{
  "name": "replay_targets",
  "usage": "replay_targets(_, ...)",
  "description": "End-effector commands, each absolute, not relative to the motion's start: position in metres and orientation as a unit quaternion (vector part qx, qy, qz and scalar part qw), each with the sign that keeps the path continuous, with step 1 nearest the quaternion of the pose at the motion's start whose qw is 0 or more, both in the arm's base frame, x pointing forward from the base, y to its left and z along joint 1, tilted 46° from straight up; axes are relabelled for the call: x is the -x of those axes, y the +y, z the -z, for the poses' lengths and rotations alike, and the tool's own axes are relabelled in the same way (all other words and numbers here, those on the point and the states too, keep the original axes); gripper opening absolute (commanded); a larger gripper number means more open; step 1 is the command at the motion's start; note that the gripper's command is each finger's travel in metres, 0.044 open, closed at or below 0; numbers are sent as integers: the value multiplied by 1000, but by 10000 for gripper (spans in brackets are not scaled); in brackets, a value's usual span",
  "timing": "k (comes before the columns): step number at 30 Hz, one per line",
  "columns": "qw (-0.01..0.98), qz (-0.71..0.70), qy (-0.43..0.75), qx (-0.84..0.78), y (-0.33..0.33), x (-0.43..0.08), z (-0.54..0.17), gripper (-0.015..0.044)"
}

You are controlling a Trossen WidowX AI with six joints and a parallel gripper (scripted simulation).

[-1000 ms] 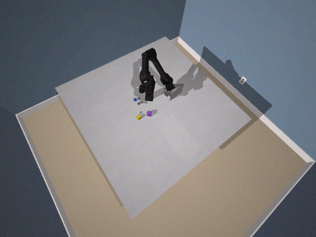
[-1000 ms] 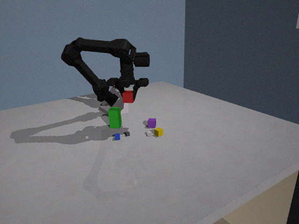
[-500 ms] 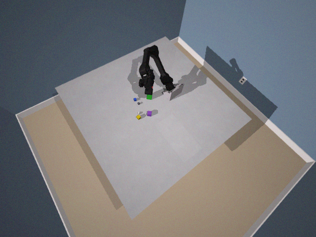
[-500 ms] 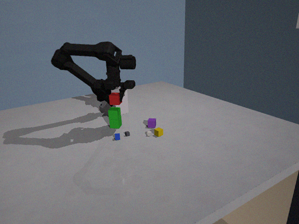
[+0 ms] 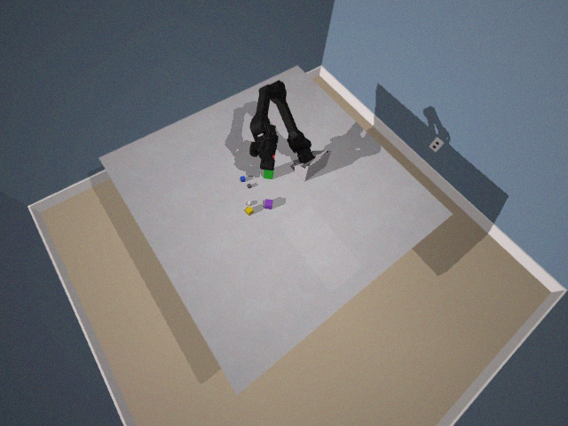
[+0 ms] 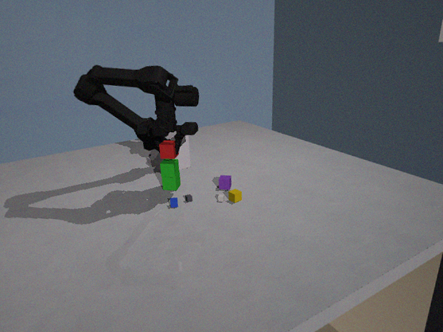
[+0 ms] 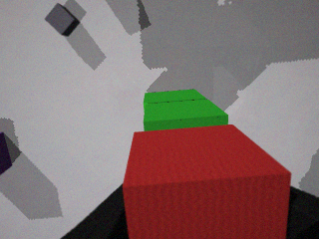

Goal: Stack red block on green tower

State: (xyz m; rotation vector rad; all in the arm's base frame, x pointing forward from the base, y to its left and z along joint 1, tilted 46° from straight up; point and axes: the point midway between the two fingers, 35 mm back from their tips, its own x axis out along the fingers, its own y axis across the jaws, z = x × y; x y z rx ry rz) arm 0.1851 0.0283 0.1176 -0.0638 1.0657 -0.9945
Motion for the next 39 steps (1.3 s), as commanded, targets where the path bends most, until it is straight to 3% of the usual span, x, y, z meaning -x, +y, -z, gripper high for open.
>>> replay_targets(1,746,454,487,31,16,-185,-108,0)
replay_targets(34,746,454,487,31,17,-185,-108,0)
replay_targets(39,745,455,487,30,15,-185,-106,131)
